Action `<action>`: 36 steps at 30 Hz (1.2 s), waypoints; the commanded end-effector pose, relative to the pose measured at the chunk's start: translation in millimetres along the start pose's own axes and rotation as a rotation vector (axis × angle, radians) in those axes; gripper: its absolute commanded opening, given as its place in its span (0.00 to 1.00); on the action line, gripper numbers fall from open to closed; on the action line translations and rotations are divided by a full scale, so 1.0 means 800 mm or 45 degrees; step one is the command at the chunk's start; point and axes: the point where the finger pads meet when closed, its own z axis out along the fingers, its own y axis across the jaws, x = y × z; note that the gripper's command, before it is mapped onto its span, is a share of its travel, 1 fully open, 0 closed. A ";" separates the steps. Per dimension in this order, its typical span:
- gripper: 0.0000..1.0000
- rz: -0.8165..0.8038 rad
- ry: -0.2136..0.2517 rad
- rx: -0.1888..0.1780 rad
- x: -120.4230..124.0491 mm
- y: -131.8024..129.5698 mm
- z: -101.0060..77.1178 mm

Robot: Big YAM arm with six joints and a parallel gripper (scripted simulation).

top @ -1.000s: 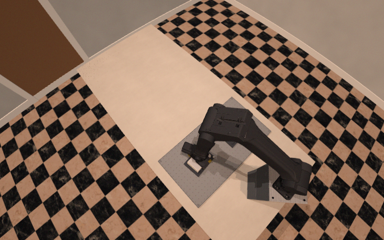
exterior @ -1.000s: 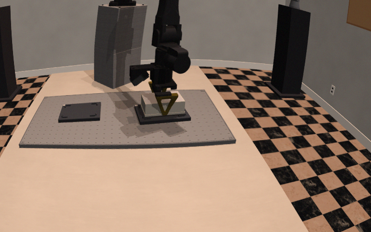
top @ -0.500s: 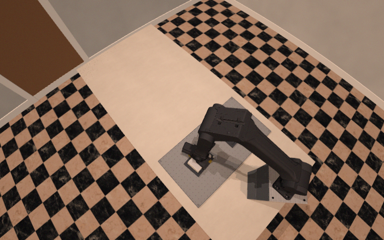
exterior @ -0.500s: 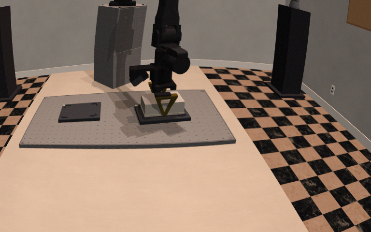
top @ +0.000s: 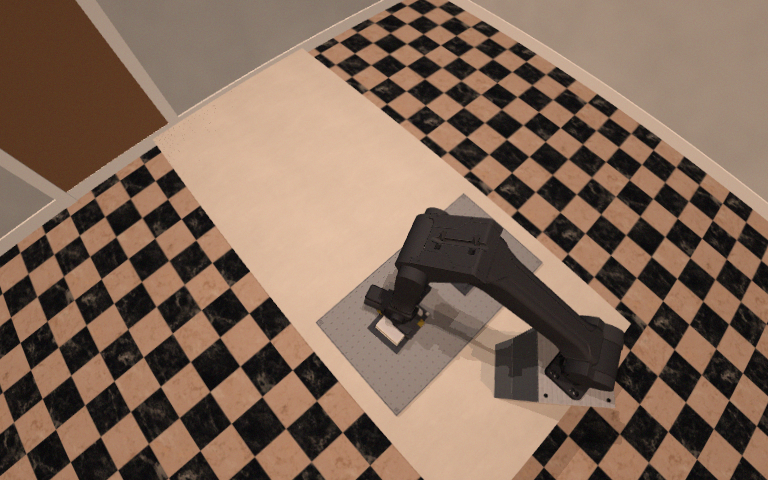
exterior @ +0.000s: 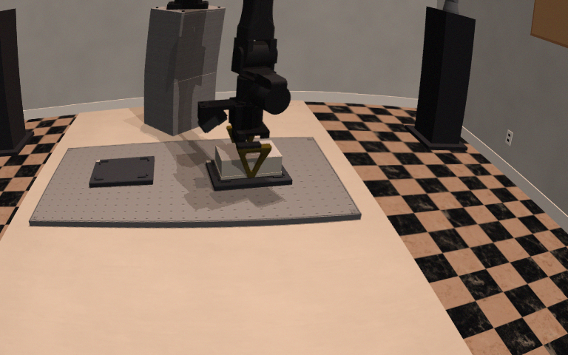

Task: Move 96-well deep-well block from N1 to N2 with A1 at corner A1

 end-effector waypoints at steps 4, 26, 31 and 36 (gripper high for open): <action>0.00 -0.006 0.003 -0.022 0.010 0.008 0.001; 1.00 -0.002 0.003 -0.021 0.005 0.010 -0.004; 1.00 -0.002 0.003 -0.021 0.005 0.010 -0.004; 1.00 -0.002 0.003 -0.021 0.005 0.010 -0.004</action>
